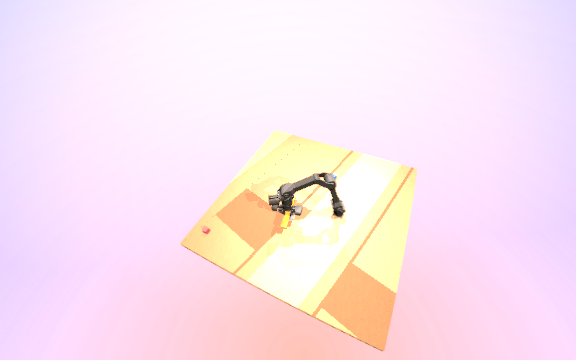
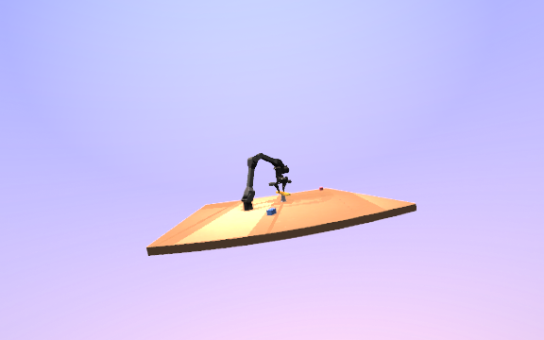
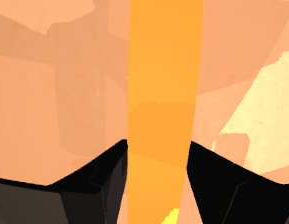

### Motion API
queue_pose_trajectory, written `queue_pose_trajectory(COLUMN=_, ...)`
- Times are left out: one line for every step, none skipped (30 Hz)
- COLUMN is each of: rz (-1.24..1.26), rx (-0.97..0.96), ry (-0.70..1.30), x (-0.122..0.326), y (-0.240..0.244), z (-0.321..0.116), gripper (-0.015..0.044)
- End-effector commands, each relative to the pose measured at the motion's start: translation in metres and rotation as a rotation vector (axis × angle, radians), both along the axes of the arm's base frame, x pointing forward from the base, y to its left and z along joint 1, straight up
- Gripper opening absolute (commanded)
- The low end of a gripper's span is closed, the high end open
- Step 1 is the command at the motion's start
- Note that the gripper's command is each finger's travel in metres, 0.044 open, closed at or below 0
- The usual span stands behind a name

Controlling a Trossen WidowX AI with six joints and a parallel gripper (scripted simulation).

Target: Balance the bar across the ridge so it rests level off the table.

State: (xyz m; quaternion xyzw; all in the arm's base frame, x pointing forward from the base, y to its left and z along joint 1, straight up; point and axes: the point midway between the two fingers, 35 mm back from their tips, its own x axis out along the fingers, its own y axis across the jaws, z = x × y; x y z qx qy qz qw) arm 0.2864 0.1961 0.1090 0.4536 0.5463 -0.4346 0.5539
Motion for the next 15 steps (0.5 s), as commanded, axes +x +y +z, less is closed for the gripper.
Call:
queue_pose_trajectory(rz=-0.002, rx=0.001, ry=0.003, x=-0.0004, y=0.0003, z=-0.0026, gripper=0.0)
queue_pose_trajectory(rz=-0.002, rx=0.001, ry=0.003, x=-0.0004, y=0.0003, z=-0.0026, gripper=0.0)
queue_pose_trajectory(rz=-0.002, rx=0.001, ry=0.003, x=-0.0004, y=0.0003, z=-0.0027, gripper=0.0)
queue_pose_trajectory(rz=-0.002, rx=0.001, ry=0.003, x=-0.0004, y=0.0003, z=-0.0028, gripper=0.0)
queue_pose_trajectory(rz=-0.002, rx=0.001, ry=0.003, x=-0.0004, y=0.0004, z=-0.0029, gripper=0.0)
queue_pose_trajectory(rz=-0.002, rx=0.001, ry=0.003, x=-0.0004, y=0.0004, z=-0.0029, gripper=0.0)
queue_pose_trajectory(rz=-0.002, rx=0.001, ry=0.003, x=-0.0004, y=0.0004, z=-0.003, gripper=0.0)
queue_pose_trajectory(rz=-0.002, rx=0.001, ry=0.003, x=-0.0004, y=0.0004, z=-0.0031, gripper=0.0)
queue_pose_trajectory(rz=-0.002, rx=0.001, ry=0.003, x=-0.0004, y=0.0004, z=-0.0032, gripper=0.0)
queue_pose_trajectory(rz=-0.002, rx=0.001, ry=0.003, x=-0.0004, y=0.0004, z=-0.0033, gripper=0.0)
queue_pose_trajectory(rz=-0.002, rx=0.001, ry=0.003, x=-0.0004, y=0.0005, z=-0.0034, gripper=0.0)
queue_pose_trajectory(rz=-0.002, rx=0.001, ry=0.003, x=-0.0004, y=0.0005, z=-0.0034, gripper=0.0)
queue_pose_trajectory(rz=-0.002, rx=0.001, ry=0.003, x=-0.0005, y=0.0005, z=-0.0035, gripper=0.0)
queue_pose_trajectory(rz=-0.002, rx=0.001, ry=0.003, x=-0.0005, y=0.0005, z=-0.0036, gripper=0.0)
queue_pose_trajectory(rz=-0.002, rx=0.001, ry=0.003, x=-0.0005, y=0.0005, z=-0.0038, gripper=0.0)
